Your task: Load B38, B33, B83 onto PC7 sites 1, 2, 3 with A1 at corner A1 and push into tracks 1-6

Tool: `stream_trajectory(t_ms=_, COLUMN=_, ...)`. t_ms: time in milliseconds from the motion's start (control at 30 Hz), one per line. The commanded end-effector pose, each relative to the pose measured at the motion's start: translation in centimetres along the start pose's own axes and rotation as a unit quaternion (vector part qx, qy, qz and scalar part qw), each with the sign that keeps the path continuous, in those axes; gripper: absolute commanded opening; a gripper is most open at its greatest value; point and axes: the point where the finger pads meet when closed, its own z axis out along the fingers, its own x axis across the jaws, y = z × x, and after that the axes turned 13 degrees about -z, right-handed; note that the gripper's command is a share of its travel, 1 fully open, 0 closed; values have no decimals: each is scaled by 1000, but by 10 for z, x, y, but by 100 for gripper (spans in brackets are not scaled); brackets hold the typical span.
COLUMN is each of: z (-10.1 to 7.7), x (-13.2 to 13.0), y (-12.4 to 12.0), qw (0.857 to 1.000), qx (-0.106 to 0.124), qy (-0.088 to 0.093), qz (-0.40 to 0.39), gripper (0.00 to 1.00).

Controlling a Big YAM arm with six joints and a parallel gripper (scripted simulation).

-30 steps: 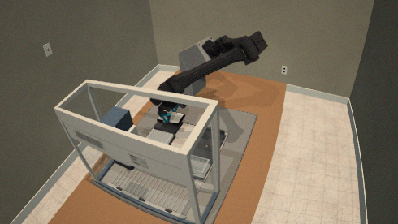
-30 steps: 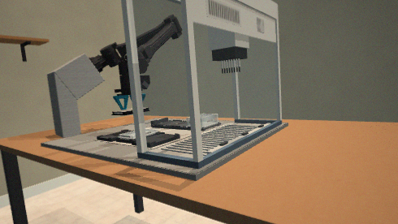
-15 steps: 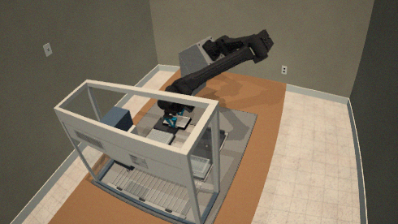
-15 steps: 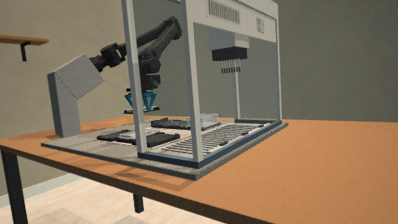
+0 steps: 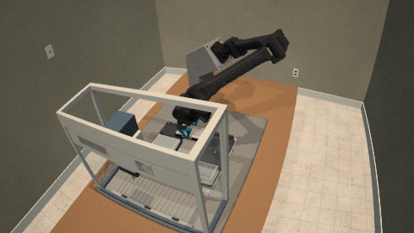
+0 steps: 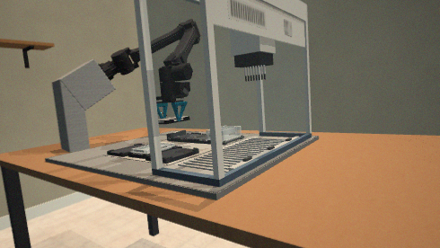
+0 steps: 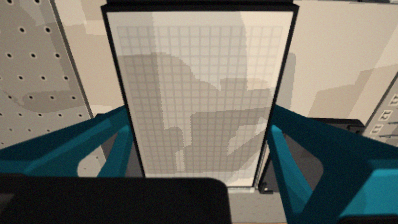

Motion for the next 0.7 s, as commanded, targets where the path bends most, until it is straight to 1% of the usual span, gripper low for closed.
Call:
stream_trajectory(t_ms=0, z=-1, x=-16, y=19, qw=1000, qx=-2, qy=-1, qz=2, gripper=0)
stream_trajectory(t_ms=333, z=-1, x=-42, y=51, qw=1000, qx=-2, qy=-1, qz=2, gripper=0)
stream_trajectory(t_ms=400, z=-1, x=-42, y=51, qw=1000, qx=-2, qy=-1, qz=2, gripper=0)
stream_trajectory(t_ms=433, z=-4, x=-39, y=35, qw=1000, qx=2, qy=-2, qz=21, gripper=0)
stream_trajectory(t_ms=467, z=3, x=-40, y=46, qw=1000, qx=-1, qy=4, qz=14, gripper=0)
stream_trajectory(t_ms=500, z=0, x=-49, y=59, qw=1000, qx=-2, qy=0, qz=3, gripper=0)
stream_trajectory(t_ms=667, z=-1, x=-63, y=77, qw=1000, qx=-3, qy=-2, qz=1, gripper=0)
